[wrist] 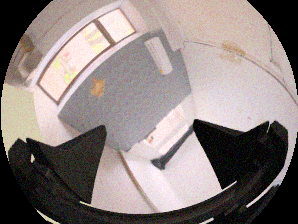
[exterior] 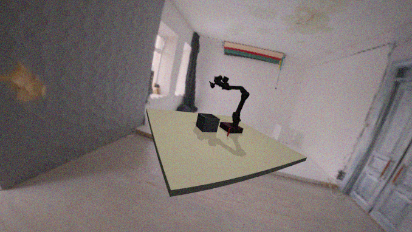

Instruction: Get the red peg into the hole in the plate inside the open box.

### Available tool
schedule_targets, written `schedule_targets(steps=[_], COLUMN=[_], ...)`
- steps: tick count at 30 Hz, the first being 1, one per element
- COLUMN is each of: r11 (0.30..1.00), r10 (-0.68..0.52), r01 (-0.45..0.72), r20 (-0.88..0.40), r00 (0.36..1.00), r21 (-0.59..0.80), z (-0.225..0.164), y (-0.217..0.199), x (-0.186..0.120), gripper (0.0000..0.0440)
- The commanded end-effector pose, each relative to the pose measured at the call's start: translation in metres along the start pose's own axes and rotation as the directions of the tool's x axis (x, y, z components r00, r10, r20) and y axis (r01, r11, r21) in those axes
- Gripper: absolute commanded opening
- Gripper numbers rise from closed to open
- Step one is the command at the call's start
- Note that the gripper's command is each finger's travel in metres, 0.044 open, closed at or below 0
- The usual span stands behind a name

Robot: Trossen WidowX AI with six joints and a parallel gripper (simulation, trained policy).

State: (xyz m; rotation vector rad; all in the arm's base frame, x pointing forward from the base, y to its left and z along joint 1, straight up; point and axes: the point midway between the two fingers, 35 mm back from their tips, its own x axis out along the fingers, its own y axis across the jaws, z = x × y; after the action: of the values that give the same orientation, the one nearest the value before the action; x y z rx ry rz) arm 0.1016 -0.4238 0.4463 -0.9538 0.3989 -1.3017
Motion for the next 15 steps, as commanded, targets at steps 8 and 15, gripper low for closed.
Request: schedule_targets(steps=[8, 15], r11=[0.967, 0.897], r10=[0.092, 0.163], r01=[-0.11, -0.209], r20=[0.09, 0.148], r00=[0.992, 0.975], r21=[0.229, 0.39], z=[0.062, 0.1], y=[0.02, 0.037], x=[-0.012, -0.026], gripper=[0.044, 0.044])
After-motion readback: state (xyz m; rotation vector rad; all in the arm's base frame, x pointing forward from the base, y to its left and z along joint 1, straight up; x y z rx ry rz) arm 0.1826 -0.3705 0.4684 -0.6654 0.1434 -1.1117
